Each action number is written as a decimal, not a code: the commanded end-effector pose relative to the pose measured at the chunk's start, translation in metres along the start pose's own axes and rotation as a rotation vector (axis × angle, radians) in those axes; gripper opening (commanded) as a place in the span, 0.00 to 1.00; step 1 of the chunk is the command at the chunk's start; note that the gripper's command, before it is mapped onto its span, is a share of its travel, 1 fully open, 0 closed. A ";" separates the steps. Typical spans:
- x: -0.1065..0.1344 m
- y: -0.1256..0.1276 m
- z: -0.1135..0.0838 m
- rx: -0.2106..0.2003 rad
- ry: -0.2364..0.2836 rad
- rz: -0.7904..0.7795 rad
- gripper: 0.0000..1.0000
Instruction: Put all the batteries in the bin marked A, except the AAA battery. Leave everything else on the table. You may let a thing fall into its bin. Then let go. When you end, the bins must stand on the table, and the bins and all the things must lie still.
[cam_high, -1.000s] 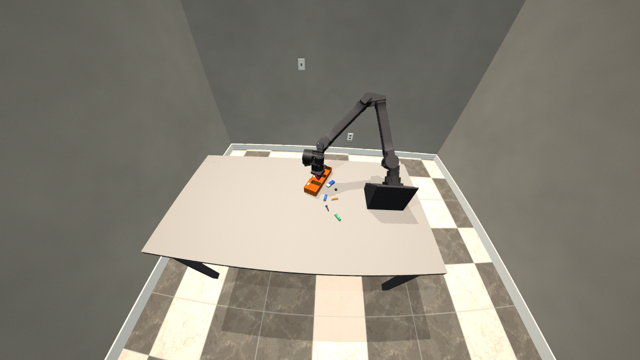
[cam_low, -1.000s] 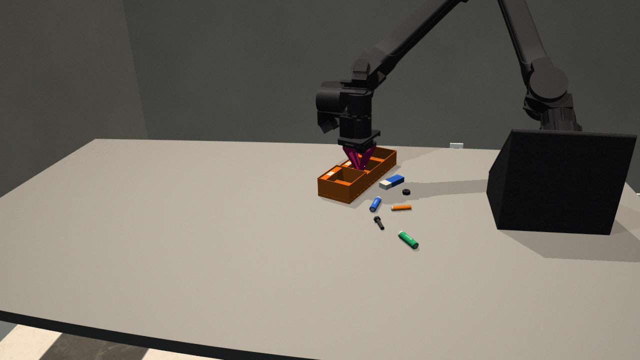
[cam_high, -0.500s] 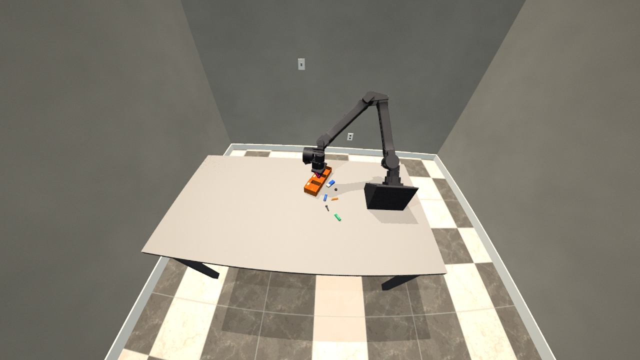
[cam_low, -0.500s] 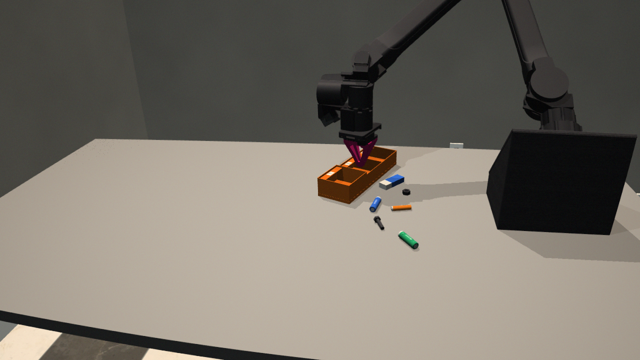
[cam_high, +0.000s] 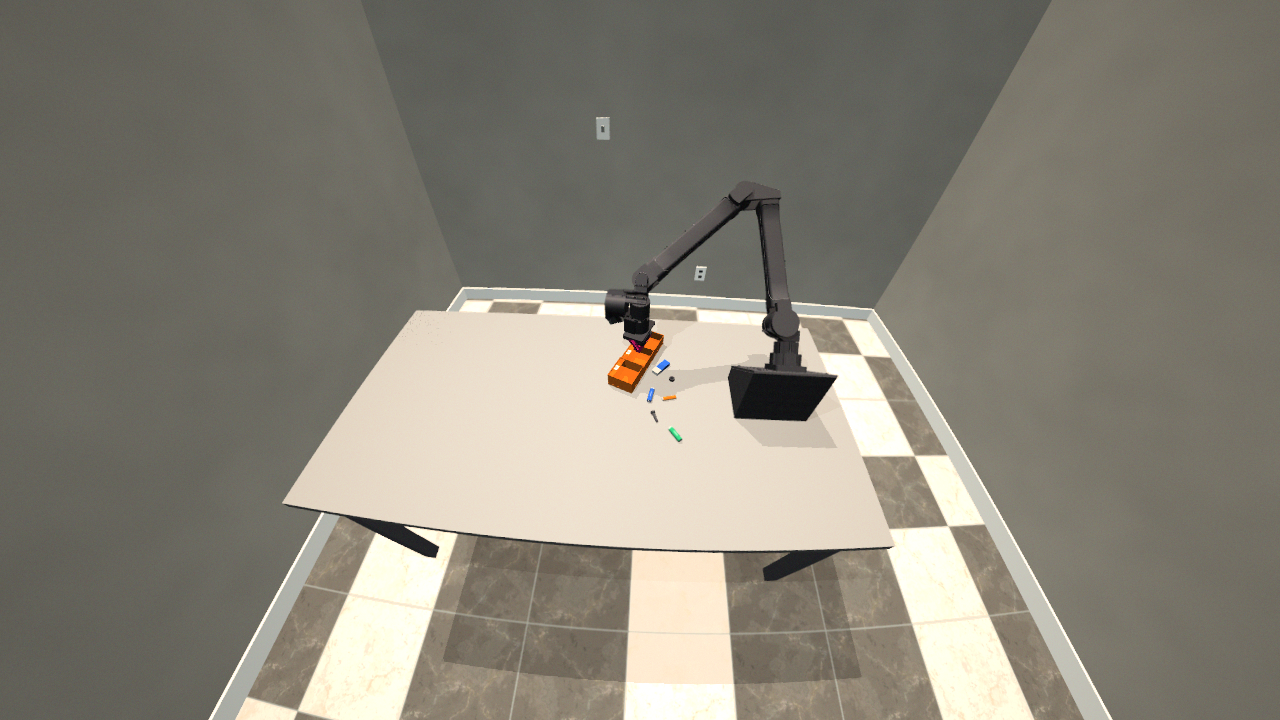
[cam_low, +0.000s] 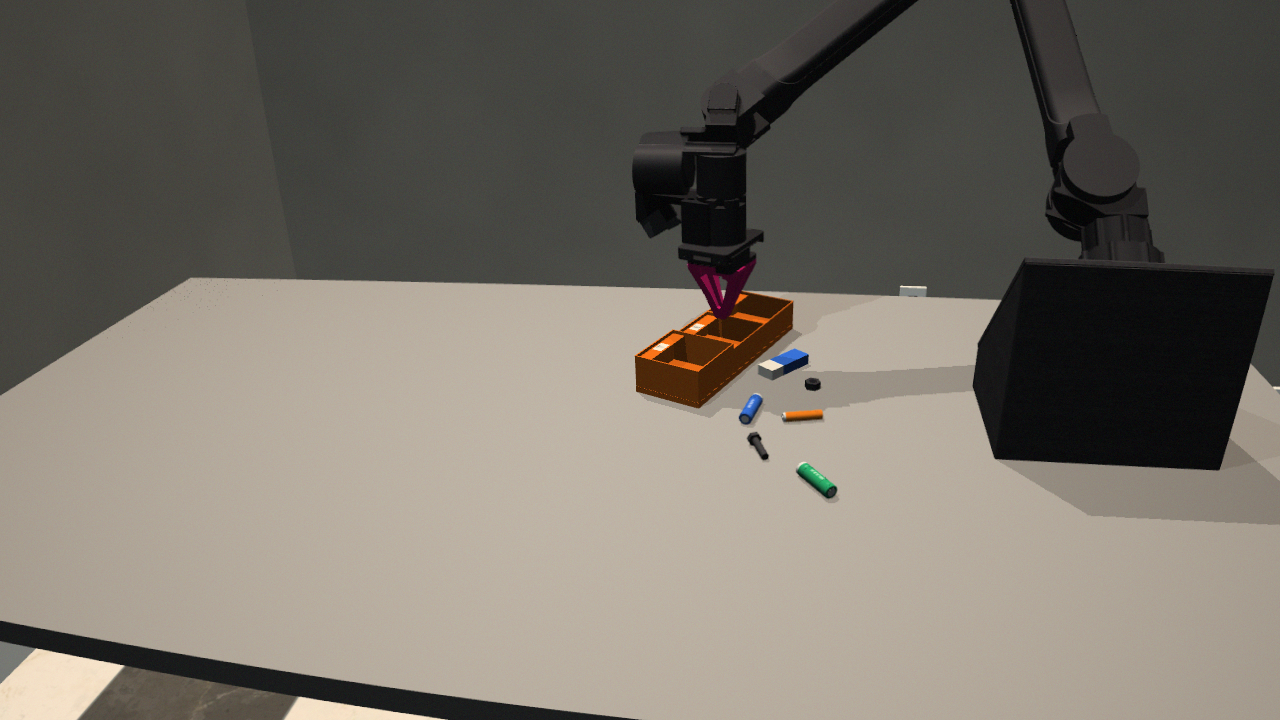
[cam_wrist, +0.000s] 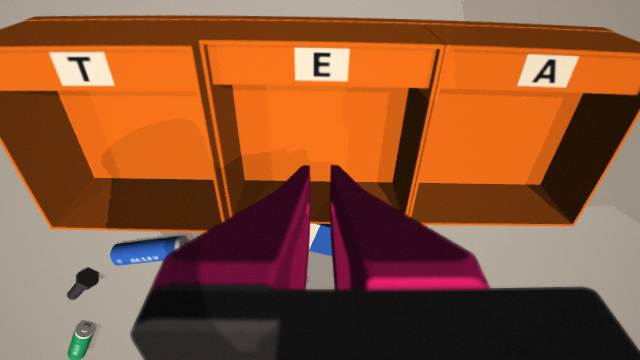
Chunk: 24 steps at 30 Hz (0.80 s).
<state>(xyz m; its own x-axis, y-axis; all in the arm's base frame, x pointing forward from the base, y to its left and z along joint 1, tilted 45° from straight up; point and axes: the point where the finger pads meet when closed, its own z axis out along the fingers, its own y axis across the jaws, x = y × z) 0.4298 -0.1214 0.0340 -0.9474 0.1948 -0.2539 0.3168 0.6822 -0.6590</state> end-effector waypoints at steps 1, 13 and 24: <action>-0.025 0.000 -0.039 -0.017 -0.062 0.048 0.08; -0.019 0.029 -0.035 -0.012 -0.040 0.026 0.08; -0.017 0.076 -0.036 -0.015 -0.040 0.025 0.08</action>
<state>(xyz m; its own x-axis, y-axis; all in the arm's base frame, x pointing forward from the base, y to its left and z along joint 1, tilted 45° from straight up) 0.4455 -0.0642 0.0067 -0.9537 0.1763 -0.2438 0.2966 0.6860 -0.6644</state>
